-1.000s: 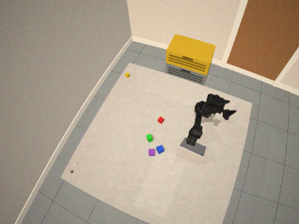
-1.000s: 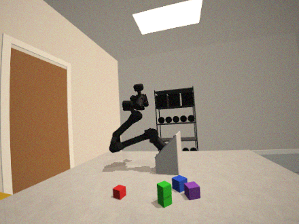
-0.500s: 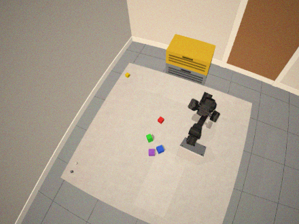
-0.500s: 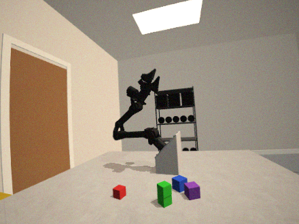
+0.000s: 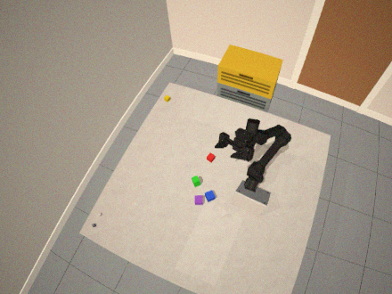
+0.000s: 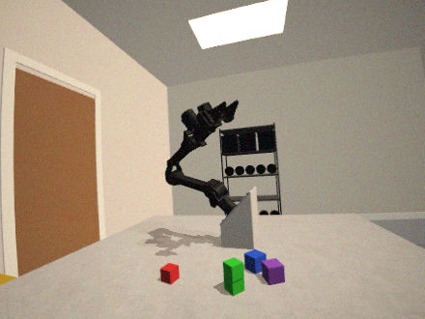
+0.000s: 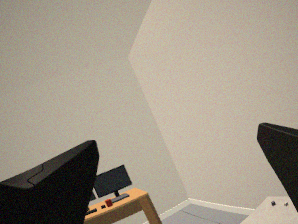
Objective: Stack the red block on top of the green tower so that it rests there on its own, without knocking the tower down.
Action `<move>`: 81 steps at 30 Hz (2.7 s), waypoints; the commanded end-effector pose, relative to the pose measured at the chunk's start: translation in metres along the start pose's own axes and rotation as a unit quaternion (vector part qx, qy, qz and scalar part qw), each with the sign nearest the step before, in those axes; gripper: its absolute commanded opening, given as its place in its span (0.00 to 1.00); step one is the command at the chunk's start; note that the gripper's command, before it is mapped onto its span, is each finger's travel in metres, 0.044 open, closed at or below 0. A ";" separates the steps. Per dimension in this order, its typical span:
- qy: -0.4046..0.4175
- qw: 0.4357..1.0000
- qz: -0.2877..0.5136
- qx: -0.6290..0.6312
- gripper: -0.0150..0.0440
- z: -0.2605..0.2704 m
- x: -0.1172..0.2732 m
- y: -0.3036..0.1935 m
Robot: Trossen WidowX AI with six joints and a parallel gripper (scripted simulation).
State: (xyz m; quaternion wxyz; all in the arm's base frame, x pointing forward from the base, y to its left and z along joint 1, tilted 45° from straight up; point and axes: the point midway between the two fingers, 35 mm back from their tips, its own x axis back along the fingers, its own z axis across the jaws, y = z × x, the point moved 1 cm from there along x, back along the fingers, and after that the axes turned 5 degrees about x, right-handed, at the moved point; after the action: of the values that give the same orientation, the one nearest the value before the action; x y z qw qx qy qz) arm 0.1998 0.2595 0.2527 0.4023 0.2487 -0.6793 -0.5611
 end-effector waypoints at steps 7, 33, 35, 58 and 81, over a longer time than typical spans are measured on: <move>-0.189 0.964 0.163 -0.087 1.00 -0.106 -0.009 -0.063; -0.553 0.588 0.542 -0.234 1.00 -0.275 0.159 -0.217; -0.564 0.553 0.566 -0.237 1.00 -0.279 0.177 -0.224; -0.578 0.477 0.617 -0.241 1.00 -0.302 0.240 -0.273; -0.578 0.476 0.617 -0.241 1.00 -0.308 0.253 -0.299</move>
State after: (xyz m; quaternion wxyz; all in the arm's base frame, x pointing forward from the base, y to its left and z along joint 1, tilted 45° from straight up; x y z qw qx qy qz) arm 0.2827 -0.1830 0.0527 0.2009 -0.7212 -0.5754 -0.3294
